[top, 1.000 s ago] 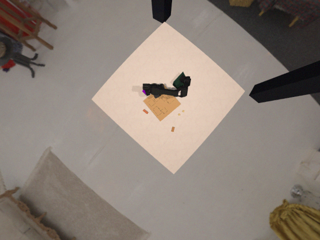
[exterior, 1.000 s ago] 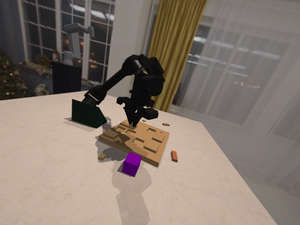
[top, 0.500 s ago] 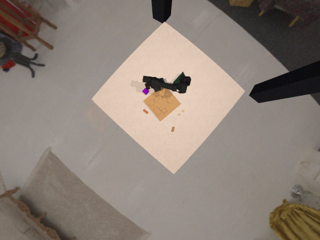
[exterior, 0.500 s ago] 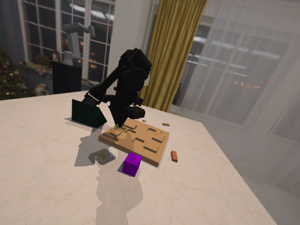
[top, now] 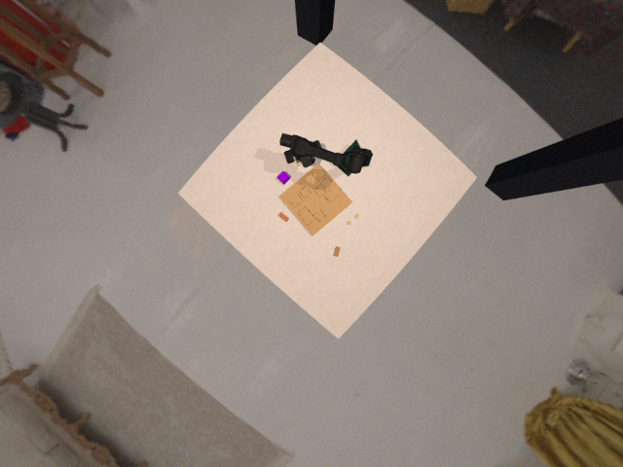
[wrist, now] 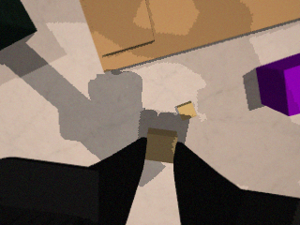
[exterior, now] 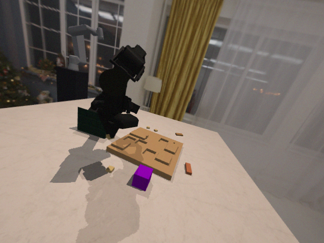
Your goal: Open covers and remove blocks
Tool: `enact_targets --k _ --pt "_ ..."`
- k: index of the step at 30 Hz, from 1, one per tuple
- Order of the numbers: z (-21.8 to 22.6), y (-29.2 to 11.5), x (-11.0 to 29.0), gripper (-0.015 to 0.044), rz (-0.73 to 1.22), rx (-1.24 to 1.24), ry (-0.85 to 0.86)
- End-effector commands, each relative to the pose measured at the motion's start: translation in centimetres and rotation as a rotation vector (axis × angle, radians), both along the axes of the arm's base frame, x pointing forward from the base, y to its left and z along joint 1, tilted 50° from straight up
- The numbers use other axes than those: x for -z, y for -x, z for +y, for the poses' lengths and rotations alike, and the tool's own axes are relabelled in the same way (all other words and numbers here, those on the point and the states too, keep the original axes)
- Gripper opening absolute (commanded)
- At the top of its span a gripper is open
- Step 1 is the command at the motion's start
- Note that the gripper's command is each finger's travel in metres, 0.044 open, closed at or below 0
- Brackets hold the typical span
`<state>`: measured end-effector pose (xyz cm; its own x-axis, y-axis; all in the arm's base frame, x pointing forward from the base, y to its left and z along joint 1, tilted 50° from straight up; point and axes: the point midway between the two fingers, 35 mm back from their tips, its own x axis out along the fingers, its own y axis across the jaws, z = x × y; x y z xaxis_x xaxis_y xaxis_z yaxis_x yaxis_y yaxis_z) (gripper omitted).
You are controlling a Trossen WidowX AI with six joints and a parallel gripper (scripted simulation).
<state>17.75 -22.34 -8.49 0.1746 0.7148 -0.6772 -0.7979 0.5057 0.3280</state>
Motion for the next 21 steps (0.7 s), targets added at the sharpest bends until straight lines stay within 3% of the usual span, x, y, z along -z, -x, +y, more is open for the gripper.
enact_targets --k 1,21 --pt "0.1 1.7 0.8 0.0080 0.001 -0.007 -0.007" --pt "1.4 2.6 2.9 0.0080 -0.001 -0.009 -0.012"
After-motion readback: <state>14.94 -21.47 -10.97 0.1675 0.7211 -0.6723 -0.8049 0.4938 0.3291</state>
